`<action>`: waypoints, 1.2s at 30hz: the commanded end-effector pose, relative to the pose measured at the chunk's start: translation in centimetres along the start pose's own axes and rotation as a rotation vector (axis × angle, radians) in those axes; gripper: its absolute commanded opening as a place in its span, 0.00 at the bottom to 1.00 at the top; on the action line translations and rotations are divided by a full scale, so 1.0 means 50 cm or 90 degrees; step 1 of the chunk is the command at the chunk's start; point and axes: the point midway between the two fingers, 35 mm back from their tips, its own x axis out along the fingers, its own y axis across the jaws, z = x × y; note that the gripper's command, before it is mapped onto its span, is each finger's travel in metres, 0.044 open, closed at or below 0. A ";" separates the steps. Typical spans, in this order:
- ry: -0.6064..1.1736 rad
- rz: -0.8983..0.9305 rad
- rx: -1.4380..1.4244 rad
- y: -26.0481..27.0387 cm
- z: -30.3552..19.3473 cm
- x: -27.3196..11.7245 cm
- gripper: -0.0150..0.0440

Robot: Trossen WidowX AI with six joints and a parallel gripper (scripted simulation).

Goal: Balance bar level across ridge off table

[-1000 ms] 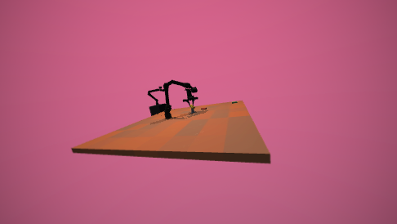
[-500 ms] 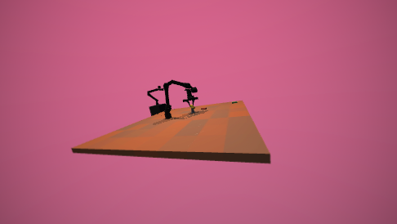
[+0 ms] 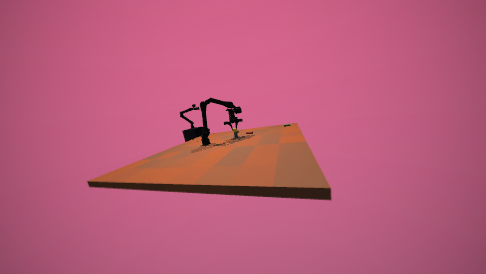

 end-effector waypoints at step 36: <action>0.003 -0.002 0.000 -0.002 -0.001 0.009 0.25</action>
